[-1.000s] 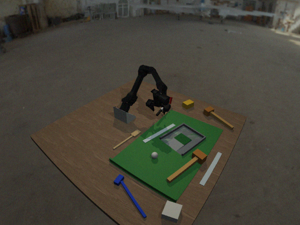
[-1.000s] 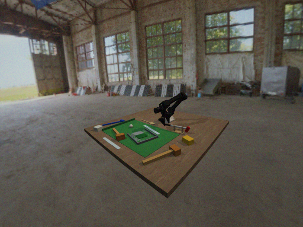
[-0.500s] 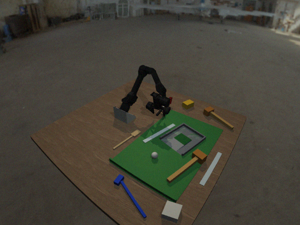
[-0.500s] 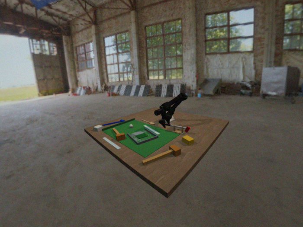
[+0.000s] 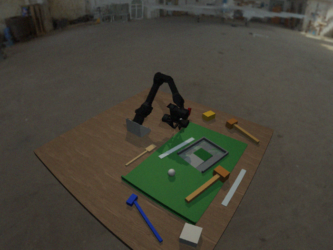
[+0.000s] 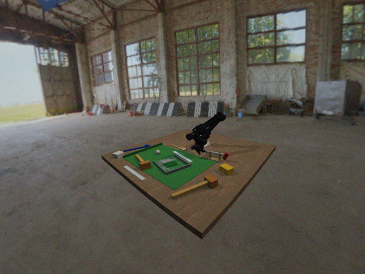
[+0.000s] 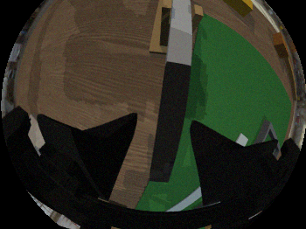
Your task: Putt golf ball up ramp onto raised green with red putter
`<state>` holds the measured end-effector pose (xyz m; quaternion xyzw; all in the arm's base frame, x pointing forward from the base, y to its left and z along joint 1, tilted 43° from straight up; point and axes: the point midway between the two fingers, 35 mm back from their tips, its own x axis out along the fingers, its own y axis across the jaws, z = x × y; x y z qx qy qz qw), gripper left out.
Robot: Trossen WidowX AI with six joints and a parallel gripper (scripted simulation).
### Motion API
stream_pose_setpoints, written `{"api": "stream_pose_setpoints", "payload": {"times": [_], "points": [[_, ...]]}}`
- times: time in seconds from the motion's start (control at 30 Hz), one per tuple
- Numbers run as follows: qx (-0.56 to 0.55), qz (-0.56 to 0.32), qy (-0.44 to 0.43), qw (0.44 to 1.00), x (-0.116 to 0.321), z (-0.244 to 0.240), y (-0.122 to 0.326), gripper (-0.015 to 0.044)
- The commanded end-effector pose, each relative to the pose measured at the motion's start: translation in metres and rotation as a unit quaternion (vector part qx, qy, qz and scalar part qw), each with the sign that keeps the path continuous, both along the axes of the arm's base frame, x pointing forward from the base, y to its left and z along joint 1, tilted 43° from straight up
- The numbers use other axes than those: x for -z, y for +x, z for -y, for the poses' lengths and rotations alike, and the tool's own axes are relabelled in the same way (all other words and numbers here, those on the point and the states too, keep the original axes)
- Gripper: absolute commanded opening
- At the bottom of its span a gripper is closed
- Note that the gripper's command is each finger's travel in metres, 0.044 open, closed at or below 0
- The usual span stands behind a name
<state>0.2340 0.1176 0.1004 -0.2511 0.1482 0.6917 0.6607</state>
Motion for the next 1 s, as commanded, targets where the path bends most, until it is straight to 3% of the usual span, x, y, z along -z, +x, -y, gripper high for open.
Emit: {"api": "stream_pose_setpoints", "payload": {"times": [0.0,0.13,0.37,0.97], "points": [[-0.001,0.001,0.0,1.0,0.0,0.0,0.0,0.0151],[-0.001,0.001,0.0,1.0,0.0,0.0,0.0,0.0046],[-0.001,0.001,0.0,1.0,-0.001,0.001,0.0,0.0],[0.015,-0.016,-0.004,1.0,-0.058,0.057,-0.001,0.0]]}}
